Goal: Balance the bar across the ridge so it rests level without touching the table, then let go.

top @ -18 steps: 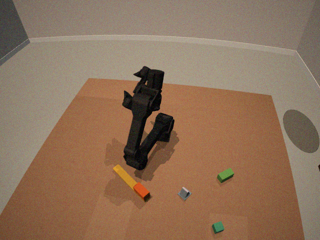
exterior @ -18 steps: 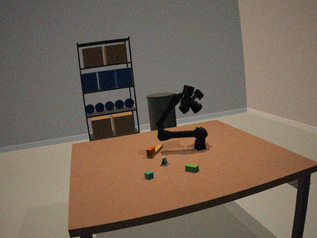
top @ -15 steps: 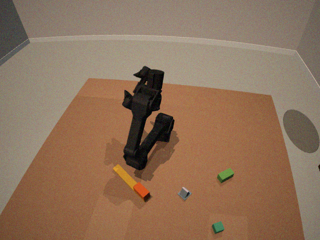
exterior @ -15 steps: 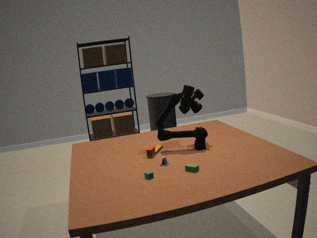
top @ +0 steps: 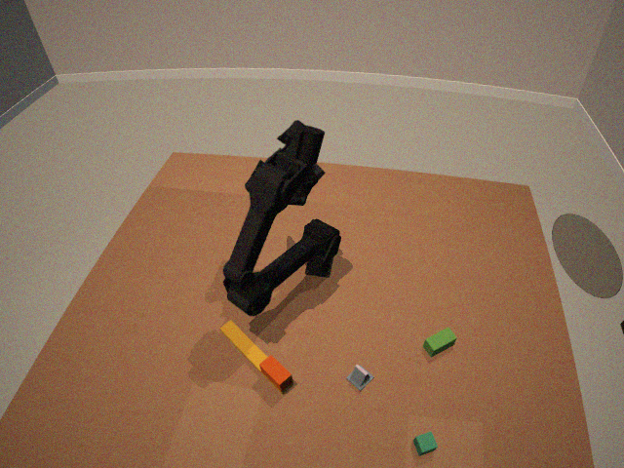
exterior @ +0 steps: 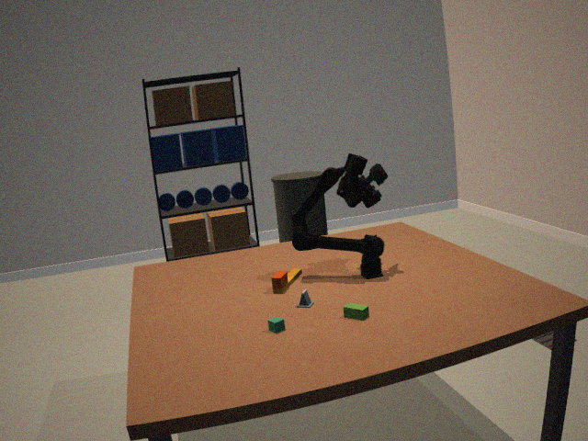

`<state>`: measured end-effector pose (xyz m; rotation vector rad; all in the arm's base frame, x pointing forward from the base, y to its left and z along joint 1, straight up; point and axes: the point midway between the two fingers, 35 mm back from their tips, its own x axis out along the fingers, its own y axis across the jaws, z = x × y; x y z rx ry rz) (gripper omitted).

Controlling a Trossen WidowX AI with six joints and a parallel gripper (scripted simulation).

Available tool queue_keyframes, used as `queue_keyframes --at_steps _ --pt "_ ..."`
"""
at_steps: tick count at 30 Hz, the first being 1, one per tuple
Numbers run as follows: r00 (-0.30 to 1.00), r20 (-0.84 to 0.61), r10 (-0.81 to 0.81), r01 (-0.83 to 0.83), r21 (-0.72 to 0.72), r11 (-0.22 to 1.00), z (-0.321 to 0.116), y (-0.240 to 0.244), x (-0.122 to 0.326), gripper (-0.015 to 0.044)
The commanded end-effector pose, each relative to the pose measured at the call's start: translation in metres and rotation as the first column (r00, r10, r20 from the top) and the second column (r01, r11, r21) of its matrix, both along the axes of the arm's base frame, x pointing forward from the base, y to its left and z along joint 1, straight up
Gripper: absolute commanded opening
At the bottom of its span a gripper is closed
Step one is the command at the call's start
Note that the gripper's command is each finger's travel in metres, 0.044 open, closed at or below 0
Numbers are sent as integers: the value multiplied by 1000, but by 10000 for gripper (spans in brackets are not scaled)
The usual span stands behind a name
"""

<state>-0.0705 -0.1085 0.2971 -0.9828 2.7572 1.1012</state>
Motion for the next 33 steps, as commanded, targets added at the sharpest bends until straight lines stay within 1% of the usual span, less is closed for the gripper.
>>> queue_keyframes --at_steps 1,17,33 --pt "996 19 -85 85 14 996 3 11 -13 315" --pt "919 106 -380 379 29 925 6 58 -48 315" --pt "749 160 -643 638 85 765 4 119 -65 315"
